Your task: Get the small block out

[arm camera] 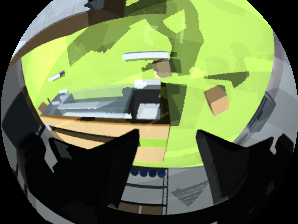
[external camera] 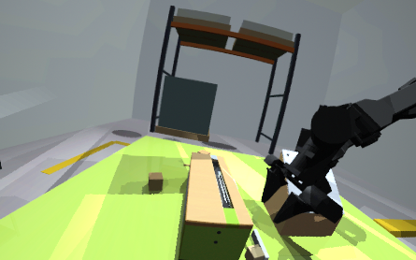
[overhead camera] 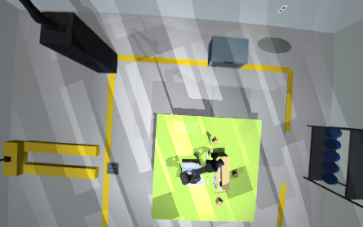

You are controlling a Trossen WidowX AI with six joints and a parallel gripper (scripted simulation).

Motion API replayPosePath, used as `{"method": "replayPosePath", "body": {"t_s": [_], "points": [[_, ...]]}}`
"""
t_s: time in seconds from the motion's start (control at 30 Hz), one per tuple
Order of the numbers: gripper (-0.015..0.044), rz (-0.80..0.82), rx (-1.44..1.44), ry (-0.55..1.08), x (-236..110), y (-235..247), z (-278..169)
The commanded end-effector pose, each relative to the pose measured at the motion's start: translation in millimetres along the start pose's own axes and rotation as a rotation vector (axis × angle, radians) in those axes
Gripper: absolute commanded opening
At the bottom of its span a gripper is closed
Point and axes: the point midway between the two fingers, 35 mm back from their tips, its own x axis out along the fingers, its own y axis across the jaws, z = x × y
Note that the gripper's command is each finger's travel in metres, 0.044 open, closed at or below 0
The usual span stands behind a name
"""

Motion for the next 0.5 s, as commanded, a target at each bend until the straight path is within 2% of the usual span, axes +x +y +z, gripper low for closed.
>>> {"method": "replayPosePath", "body": {"t_s": [0.0,0.2,0.47], "points": [[0.0285,0.01,-0.002,-0.006,25,1,8],[0.0285,0.001,0.001,-0.011,81,1,40],[0.0285,0.001,0.002,-0.012,89,0,43]]}}
